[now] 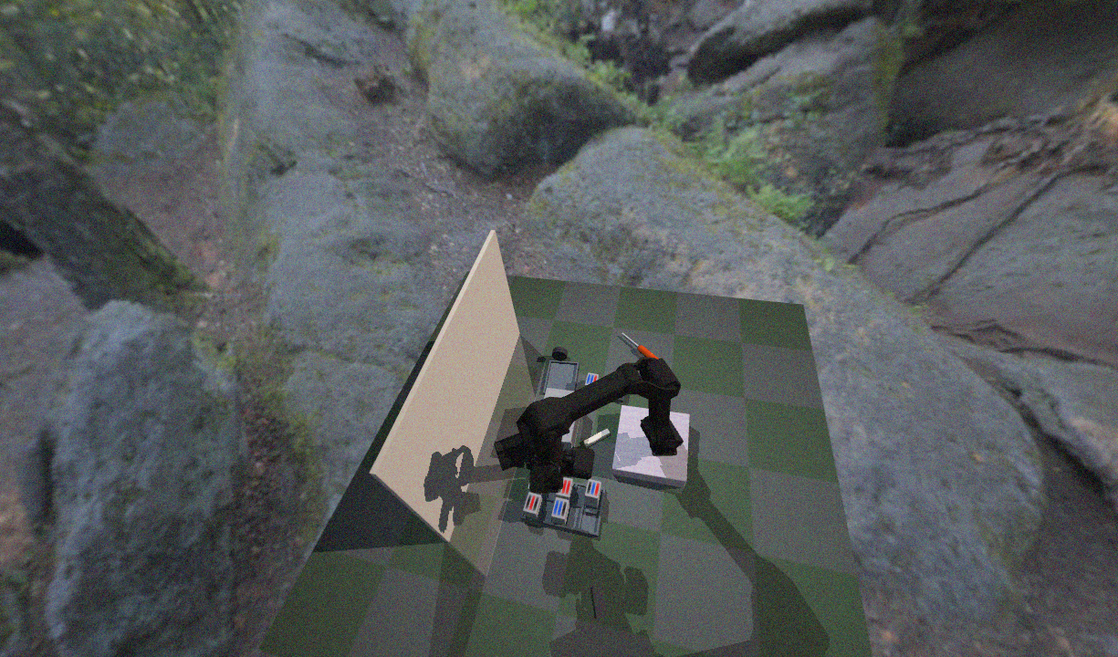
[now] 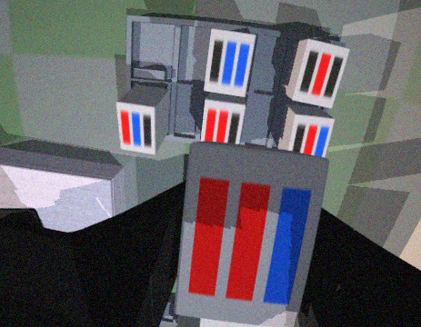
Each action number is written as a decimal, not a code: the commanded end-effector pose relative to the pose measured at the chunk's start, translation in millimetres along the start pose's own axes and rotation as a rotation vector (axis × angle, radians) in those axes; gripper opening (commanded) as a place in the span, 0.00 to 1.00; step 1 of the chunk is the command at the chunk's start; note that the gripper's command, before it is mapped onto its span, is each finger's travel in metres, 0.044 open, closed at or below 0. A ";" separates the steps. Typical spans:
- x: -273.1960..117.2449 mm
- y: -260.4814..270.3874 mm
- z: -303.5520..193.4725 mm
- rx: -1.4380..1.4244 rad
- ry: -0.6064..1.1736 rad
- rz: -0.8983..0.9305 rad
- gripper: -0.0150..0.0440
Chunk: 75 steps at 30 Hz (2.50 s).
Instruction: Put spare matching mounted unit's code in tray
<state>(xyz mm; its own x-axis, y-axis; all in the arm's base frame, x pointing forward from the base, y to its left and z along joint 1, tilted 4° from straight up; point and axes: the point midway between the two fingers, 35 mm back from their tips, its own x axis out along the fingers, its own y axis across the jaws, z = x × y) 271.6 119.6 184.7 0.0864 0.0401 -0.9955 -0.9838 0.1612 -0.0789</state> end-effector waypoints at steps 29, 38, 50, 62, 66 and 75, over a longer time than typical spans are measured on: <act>2.0 -84.0 -134.5 0.062 -0.005 -0.013 0.25; 1.7 -95.5 -186.6 0.043 0.003 -0.009 0.25; 1.2 -97.4 -260.1 0.018 0.010 -0.003 0.25; 0.6 -82.7 -335.3 -0.007 0.013 0.001 0.25; 0.4 -74.1 -360.0 -0.015 0.013 0.002 0.25; 3.1 -71.1 -369.8 -0.018 0.013 0.002 0.25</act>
<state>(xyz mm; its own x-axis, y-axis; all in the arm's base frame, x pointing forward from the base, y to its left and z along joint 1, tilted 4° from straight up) 281.8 -256.3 168.5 0.0757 0.0253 -0.9968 -0.9860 0.1510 -0.0710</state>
